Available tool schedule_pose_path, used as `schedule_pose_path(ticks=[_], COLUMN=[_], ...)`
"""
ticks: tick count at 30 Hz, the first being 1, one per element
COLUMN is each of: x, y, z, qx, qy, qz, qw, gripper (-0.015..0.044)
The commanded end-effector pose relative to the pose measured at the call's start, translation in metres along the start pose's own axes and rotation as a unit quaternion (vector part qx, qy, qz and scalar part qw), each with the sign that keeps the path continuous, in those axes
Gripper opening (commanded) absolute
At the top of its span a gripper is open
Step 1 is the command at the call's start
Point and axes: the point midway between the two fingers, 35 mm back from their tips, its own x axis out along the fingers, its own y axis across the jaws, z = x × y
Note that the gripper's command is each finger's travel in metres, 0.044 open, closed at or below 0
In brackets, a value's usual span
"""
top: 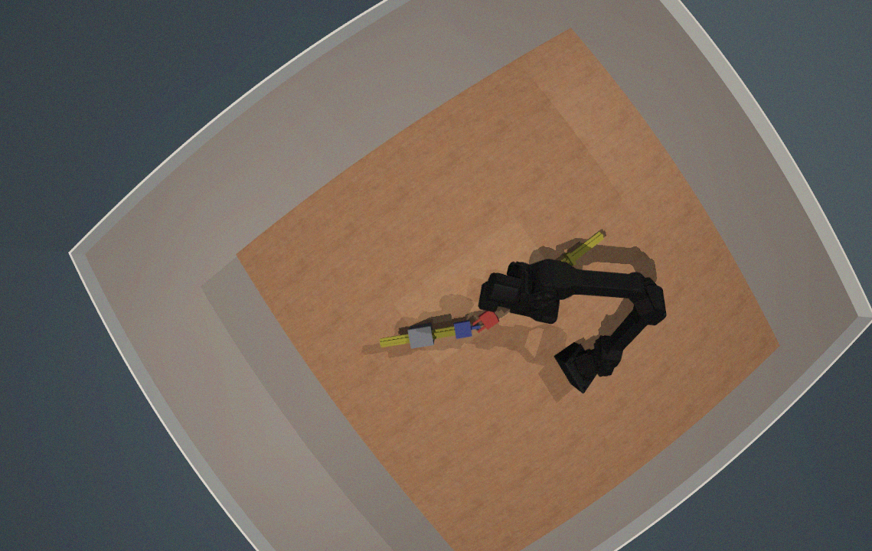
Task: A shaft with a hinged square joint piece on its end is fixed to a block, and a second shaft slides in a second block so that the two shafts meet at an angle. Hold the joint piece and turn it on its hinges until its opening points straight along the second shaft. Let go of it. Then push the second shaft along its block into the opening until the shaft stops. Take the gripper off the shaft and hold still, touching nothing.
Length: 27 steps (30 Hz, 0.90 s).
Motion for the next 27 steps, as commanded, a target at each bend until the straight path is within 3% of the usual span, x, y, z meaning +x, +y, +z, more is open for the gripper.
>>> schedule_pose_path(ticks=[1,19,27], x=[0.002,0.016,0.017], y=[-0.007,-0.035,-0.036], z=[0.007,0.033,0.033], qx=[0.073,0.347,0.356], qy=[0.023,0.111,0.115], qz=[0.019,0.071,0.073], qw=[0.997,0.929,0.924], gripper=[0.0440,0.0440,0.0440])
